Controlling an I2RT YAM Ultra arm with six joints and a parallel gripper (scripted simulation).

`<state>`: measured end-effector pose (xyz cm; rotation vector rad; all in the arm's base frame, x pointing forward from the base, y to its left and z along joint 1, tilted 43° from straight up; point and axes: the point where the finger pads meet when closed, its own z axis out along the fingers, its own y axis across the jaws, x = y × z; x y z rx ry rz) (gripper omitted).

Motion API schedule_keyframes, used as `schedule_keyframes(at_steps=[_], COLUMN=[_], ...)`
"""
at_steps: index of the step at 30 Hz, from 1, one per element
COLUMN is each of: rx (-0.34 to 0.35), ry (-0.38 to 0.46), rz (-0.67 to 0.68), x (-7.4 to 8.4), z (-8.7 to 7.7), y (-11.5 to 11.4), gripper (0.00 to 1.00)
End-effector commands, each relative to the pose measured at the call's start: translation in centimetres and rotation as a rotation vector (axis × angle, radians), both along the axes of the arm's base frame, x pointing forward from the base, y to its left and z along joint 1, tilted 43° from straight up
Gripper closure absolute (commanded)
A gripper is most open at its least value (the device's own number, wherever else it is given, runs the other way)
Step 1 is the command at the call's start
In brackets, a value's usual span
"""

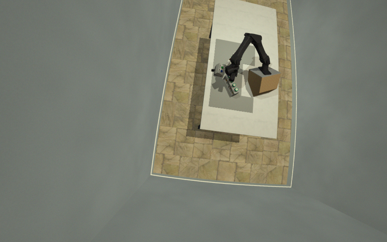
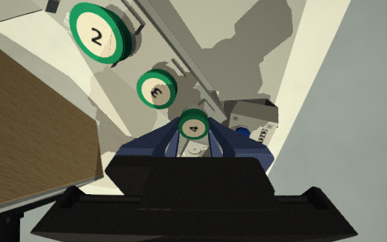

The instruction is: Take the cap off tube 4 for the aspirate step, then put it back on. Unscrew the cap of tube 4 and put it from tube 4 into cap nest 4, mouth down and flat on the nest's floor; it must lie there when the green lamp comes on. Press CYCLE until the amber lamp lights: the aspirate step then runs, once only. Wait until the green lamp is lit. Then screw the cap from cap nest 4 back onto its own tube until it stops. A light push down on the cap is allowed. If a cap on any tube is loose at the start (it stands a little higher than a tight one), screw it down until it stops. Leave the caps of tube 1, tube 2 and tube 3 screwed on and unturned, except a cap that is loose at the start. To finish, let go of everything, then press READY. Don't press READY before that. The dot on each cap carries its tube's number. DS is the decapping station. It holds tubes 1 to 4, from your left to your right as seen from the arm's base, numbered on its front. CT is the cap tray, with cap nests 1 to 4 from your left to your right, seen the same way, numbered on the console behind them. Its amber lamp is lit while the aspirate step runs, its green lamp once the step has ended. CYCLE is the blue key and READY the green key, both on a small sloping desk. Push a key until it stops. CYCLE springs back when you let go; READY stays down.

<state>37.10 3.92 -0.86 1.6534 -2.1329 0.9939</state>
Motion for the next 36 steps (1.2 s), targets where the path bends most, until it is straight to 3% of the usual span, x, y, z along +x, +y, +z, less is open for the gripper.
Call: schedule_keyframes(at_steps=[1,15,17,32,34,36], rx=[0.027,0.174,0.174,0.335,0.335,0.356], ry=[-0.079,-0.531,-0.531,-1.014,-1.014,-1.08], rz=[-0.036,-0.548,-0.548,-1.101,-1.101,-1.174], x=[0.1,0.01,0.01,0.19,0.19,0.21], z=[0.88,0.7,0.7,0.87,0.87,0.89], y=[0.98,0.89,0.89,0.95,0.95,0.93], gripper=[1.0,1.0,1.0,1.0,1.0,1.0])
